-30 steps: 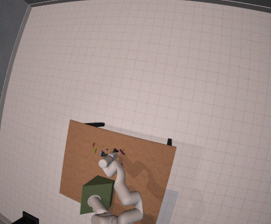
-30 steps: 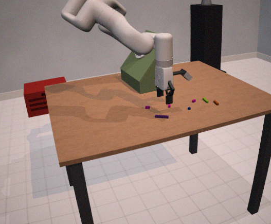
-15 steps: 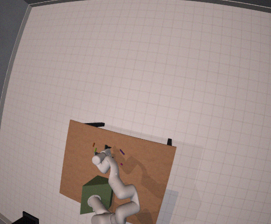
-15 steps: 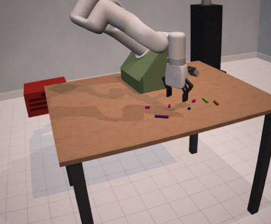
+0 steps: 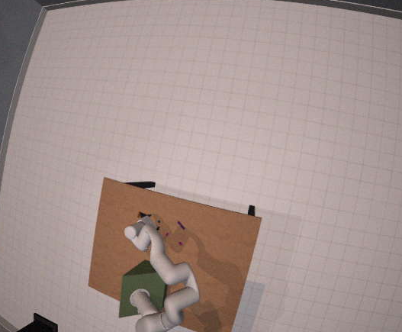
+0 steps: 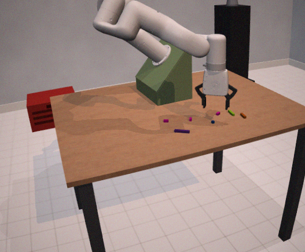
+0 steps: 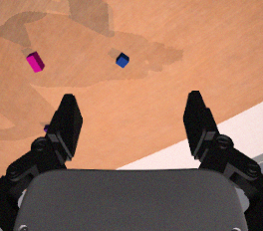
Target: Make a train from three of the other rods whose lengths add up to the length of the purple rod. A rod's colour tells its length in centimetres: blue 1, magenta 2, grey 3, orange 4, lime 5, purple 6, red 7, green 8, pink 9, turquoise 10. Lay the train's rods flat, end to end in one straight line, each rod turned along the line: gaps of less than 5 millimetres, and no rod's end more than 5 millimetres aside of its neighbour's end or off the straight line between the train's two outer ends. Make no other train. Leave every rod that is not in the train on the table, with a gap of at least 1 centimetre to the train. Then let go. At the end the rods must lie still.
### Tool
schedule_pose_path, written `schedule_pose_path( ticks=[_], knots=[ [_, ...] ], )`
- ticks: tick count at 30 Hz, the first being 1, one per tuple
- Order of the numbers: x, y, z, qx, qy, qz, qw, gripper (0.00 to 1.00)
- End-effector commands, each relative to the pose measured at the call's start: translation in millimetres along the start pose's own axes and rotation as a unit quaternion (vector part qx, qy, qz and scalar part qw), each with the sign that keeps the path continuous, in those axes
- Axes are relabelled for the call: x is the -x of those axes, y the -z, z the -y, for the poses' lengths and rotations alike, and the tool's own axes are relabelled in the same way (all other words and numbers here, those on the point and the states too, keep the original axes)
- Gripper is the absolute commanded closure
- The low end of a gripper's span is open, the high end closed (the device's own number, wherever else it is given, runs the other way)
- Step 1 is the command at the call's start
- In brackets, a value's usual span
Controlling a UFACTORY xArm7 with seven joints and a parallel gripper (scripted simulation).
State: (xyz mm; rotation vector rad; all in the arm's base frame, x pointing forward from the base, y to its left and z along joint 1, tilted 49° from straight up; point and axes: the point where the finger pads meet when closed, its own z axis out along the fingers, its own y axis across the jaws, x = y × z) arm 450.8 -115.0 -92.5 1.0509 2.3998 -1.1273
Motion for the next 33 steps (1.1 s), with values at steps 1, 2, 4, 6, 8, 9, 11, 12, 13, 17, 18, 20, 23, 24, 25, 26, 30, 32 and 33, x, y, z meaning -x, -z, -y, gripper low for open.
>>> schedule_pose_path(
  ticks=[1,2,4,6,8,9,11,12,13,17,18,20,23,24,25,26,30,32,33],
  knots=[
    [-16.9,1.7,-21.9,-0.002,0.084,-0.003,0.996,0.00],
    [-20.7,1.8,-25.5,-0.002,0.100,-0.004,0.995,0.00],
    [-29.1,1.8,-33.2,-0.001,0.135,-0.004,0.991,0.00],
    [-37.6,1.8,-40.4,-0.001,0.168,-0.005,0.986,0.00],
    [-46.1,1.8,-47.3,-0.001,0.201,-0.006,0.980,0.00],
    [-50.5,1.8,-50.7,-0.001,0.217,-0.007,0.976,0.00],
    [-59.4,1.7,-57.3,-0.001,0.250,-0.008,0.968,0.00],
    [-64.0,1.6,-60.5,-0.001,0.266,-0.008,0.964,0.00],
    [-64.0,1.6,-60.5,-0.001,0.266,-0.008,0.964,0.00],
    [-80.5,1.3,-71.3,0.000,0.322,-0.011,0.947,0.00],
    [-83.3,1.3,-73.0,0.000,0.331,-0.011,0.943,0.00],
    [-85.6,1.2,-74.4,0.000,0.339,-0.012,0.941,0.00],
    [-85.8,1.2,-74.5,0.000,0.339,-0.012,0.941,0.00],
    [-85.8,1.2,-74.5,0.000,0.339,-0.012,0.941,0.00],
    [-85.8,1.2,-74.5,0.000,0.339,-0.012,0.941,0.00],
    [-85.8,1.2,-74.5,0.000,0.339,-0.012,0.941,0.00],
    [-85.8,1.2,-74.5,0.000,0.339,-0.012,0.941,0.00],
    [-85.8,1.2,-74.5,0.000,0.339,-0.012,0.941,0.00],
    [-85.8,1.2,-74.5,0.000,0.339,-0.012,0.941,0.00]
  ],
)
